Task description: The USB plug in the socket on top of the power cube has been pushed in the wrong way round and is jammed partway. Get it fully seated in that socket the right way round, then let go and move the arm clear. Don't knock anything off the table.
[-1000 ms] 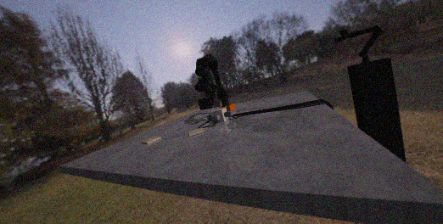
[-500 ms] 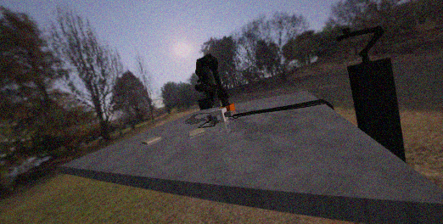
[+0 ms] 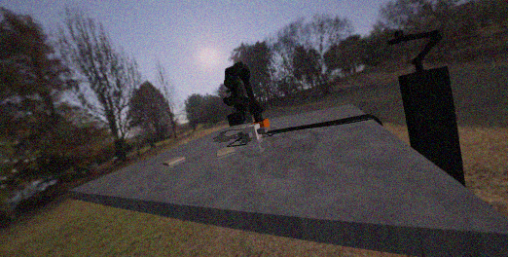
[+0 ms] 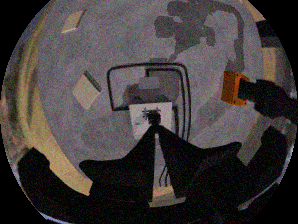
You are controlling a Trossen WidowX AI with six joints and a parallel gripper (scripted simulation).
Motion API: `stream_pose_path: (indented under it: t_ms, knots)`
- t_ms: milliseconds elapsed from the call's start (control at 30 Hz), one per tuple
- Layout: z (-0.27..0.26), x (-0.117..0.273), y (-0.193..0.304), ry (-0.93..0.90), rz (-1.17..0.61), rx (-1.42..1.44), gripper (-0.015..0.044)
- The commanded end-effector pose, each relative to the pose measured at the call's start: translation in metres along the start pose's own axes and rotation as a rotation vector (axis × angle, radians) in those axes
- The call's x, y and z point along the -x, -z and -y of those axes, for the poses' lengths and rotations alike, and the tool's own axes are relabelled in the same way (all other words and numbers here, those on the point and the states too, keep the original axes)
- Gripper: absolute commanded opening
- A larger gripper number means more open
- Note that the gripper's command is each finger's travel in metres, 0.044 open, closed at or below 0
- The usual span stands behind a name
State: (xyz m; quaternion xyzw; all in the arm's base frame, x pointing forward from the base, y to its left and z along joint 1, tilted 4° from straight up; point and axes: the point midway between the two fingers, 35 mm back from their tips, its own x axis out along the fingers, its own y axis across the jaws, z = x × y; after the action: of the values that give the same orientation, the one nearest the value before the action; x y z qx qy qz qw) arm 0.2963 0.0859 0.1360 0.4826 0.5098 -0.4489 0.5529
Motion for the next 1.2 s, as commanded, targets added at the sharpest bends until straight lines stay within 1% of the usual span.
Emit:
stream_pose_path:
  t_ms: [0,1167]
  knots:
    - [-0.0004,-0.0007,0.0008,-0.001,-0.008,0.001,0.0]
    - [-0.0009,-0.0048,0.0025,-0.002,-0.035,-0.003,0.0]
